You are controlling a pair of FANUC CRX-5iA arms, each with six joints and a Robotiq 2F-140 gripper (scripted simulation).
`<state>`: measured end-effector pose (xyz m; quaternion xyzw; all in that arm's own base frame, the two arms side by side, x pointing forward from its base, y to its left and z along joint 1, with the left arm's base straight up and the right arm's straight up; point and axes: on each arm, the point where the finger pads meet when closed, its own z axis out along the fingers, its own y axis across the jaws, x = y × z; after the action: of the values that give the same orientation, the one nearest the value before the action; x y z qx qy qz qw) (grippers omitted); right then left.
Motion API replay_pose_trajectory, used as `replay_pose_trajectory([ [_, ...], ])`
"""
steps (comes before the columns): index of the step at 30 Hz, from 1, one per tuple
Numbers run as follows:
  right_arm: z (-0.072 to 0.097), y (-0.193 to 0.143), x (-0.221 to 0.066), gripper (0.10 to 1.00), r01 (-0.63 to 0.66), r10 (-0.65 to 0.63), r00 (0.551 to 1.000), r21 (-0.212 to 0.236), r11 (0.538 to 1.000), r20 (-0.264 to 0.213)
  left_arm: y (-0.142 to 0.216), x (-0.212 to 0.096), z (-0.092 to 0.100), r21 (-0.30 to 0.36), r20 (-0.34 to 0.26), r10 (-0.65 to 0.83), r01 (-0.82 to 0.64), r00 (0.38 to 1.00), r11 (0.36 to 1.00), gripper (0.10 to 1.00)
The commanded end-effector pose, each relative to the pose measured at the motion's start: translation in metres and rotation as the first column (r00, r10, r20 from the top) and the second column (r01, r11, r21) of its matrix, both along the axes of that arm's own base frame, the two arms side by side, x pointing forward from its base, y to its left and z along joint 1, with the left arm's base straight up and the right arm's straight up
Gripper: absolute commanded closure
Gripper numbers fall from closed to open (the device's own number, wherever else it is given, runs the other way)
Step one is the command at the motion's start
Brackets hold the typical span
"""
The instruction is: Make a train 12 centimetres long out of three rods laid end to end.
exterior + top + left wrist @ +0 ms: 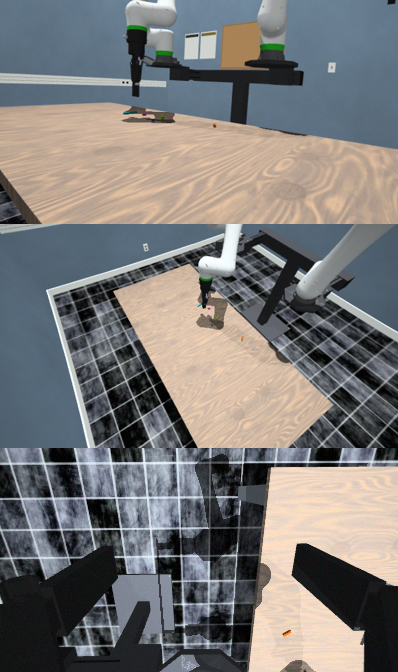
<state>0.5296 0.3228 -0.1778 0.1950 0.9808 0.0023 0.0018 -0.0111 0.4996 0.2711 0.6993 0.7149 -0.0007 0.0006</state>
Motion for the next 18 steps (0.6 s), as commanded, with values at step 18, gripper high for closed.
replay_pose_trajectory([
  [18, 0.0, 0.119, 0.028, 0.974, 0.038, -0.038, 0.999, -0.002, 0.999, -0.003, 0.0, 0.0, 0.001, 0.002, 0.0, 0.0, 0.0, 1.0, 1.0, 0.098],
])
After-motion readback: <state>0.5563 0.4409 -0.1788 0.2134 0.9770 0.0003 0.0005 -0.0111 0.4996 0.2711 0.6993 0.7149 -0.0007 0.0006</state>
